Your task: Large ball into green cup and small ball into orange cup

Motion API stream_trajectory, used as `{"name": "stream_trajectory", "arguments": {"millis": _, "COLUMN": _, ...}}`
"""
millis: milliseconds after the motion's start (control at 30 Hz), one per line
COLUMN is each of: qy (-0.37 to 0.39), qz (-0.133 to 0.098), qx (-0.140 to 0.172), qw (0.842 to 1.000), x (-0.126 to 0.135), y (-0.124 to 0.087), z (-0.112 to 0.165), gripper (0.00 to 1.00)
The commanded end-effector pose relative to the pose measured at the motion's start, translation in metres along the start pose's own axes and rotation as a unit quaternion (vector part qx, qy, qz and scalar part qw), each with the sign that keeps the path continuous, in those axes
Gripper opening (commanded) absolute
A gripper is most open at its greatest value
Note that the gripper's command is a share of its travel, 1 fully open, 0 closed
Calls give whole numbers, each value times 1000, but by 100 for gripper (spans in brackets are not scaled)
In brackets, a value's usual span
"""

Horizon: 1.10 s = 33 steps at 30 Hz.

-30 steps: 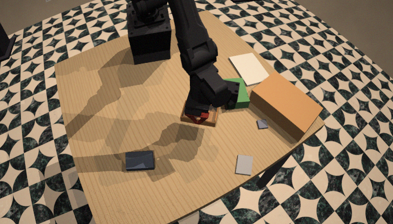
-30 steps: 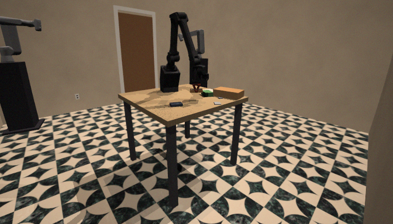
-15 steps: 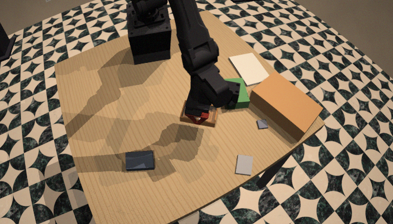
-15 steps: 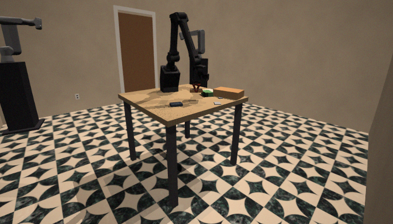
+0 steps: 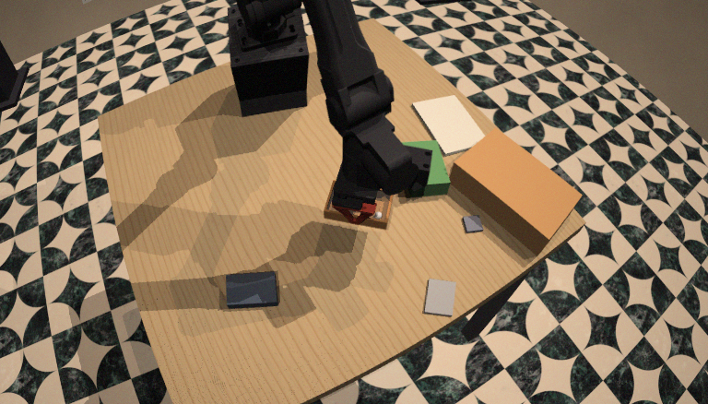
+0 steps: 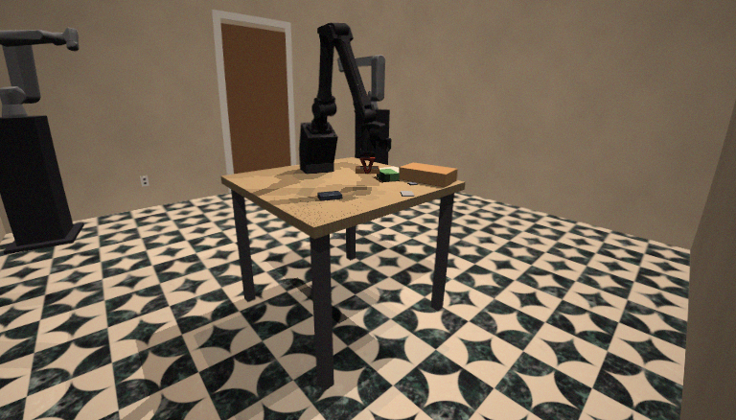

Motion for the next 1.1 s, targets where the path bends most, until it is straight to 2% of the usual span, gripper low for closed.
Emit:
{"name": "stream_trajectory", "arguments": {"millis": 0, "qy": 1, "qz": 5, "qx": -11, "qw": 1000, "x": -7, "y": -4, "z": 0, "gripper": 69}}
{"name": "stream_trajectory", "arguments": {"millis": 167, "qy": -5, "qz": 7, "qx": -21, "qw": 1000, "x": -3, "y": -7, "z": -5, "gripper": 69}}
{"name": "stream_trajectory", "arguments": {"millis": 233, "qy": 0, "qz": 2, "qx": 7, "qw": 1000, "x": -2, "y": -2, "z": -14, "gripper": 69}}
{"name": "stream_trajectory", "arguments": {"millis": 400, "qy": 0, "qz": 3, "qx": 20, "qw": 1000, "x": -2, "y": -2, "z": -16, "gripper": 69}}
{"name": "stream_trajectory", "arguments": {"millis": 433, "qy": 4, "qz": 1, "qx": 28, "qw": 1000, "x": -1, "y": 1, "z": -7, "gripper": 69}}
{"name": "stream_trajectory", "arguments": {"millis": 467, "qy": 8, "qz": 2, "qx": 28, "qw": 1000, "x": -1, "y": 1, "z": -1, "gripper": 69}}
{"name": "stream_trajectory", "arguments": {"millis": 500, "qy": 11, "qz": 13, "qx": 5, "qw": 1000, "x": -6, "y": -6, "z": -4, "gripper": 69}}
{"name": "stream_trajectory", "arguments": {"millis": 533, "qy": 5, "qz": 15, "qx": -2, "qw": 1000, "x": -7, "y": -8, "z": -4, "gripper": 69}}
{"name": "stream_trajectory", "arguments": {"millis": 800, "qy": 1, "qz": 15, "qx": -27, "qw": 1000, "x": -5, "y": -4, "z": 3, "gripper": 69}}
{"name": "stream_trajectory", "arguments": {"millis": 833, "qy": -8, "qz": 11, "qx": -13, "qw": 1000, "x": -3, "y": -1, "z": -10, "gripper": 69}}
{"name": "stream_trajectory", "arguments": {"millis": 867, "qy": -5, "qz": 6, "qx": -11, "qw": 1000, "x": -6, "y": -1, "z": -7, "gripper": 69}}
{"name": "stream_trajectory", "arguments": {"millis": 1067, "qy": 0, "qz": 3, "qx": 6, "qw": 1000, "x": -2, "y": -2, "z": -14, "gripper": 69}}
Point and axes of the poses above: the point where the finger pads meet when closed, its own y axis out along the fingers, its own x axis across the jaws, z = x × y, the point moved 8 cm from there along -y, back along the fingers, and after that the axes turned 13 degrees about y, right-handed, at the moved point
